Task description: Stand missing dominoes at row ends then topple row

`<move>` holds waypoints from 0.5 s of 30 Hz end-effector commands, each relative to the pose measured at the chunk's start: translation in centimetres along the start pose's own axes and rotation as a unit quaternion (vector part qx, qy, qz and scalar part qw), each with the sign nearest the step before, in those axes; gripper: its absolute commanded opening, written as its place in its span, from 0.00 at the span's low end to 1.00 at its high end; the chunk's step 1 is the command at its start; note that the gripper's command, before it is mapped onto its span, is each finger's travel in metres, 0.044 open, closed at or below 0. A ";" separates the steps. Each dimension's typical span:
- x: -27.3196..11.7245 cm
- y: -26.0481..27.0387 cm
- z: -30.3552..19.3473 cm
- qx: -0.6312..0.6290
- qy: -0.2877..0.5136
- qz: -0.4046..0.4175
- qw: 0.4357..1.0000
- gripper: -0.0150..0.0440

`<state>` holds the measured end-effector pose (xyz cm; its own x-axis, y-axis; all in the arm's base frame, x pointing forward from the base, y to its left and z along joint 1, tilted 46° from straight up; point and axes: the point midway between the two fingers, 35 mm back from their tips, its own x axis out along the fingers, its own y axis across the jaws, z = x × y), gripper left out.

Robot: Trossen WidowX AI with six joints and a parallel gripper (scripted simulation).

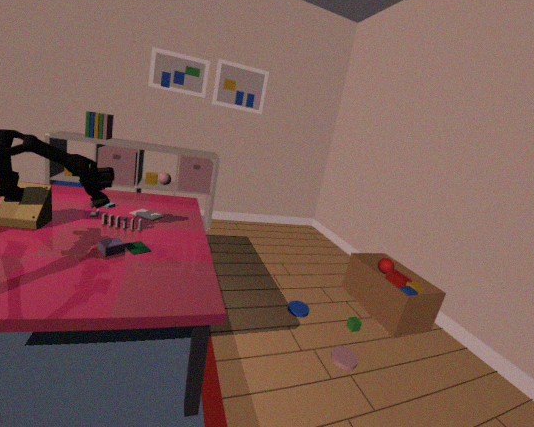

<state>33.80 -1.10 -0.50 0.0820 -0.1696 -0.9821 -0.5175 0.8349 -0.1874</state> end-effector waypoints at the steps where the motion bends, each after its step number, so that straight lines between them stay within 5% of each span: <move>1: 0.4 -0.1 -0.1 -0.004 -0.042 0.016 0.999 0.44; 15: 0.3 -0.9 -0.2 -0.032 -0.198 0.030 0.979 0.44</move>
<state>34.23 -1.81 -0.76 0.3194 0.0647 -0.9454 -0.5665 0.8128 -0.1358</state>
